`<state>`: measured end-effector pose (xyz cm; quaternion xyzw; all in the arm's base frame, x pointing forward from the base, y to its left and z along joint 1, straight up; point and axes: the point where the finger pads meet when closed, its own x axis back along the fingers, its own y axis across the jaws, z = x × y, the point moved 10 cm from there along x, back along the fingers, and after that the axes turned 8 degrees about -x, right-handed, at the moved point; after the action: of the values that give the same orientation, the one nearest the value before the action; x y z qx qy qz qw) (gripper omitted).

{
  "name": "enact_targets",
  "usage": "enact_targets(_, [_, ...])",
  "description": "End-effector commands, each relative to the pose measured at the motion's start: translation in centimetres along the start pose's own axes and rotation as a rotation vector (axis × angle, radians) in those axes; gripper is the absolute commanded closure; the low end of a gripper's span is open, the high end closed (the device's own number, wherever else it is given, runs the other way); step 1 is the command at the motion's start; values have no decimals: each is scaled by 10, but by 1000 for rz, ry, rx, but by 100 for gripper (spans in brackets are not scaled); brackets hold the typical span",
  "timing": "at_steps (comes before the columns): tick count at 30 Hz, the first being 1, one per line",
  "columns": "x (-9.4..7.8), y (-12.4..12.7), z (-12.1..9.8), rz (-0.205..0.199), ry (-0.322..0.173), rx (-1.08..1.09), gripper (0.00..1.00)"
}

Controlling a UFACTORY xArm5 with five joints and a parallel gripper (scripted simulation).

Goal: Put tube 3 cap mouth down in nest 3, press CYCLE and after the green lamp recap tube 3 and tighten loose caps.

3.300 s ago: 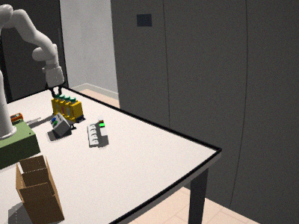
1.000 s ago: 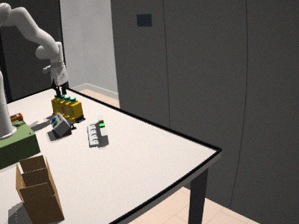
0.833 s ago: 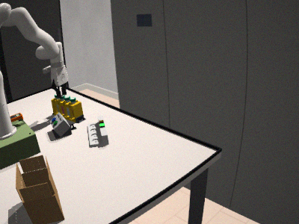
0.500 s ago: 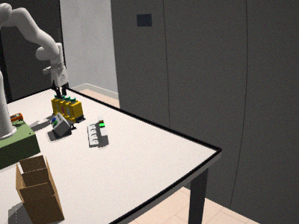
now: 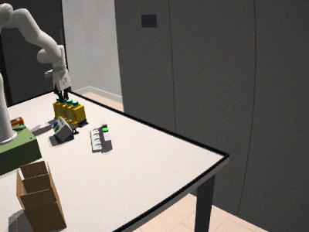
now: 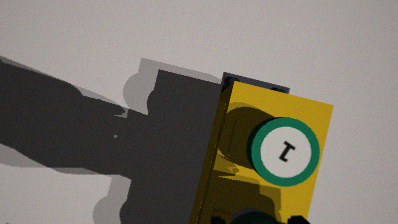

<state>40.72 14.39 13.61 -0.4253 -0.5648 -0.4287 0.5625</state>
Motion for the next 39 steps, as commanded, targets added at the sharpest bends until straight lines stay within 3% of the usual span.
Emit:
enact_targets(1, [1,1,0,-3,-4,0,100])
enact_targets(10, [1,1,0,-3,-4,0,100])
enact_targets(39, [1,1,0,-4,-3,-489,100])
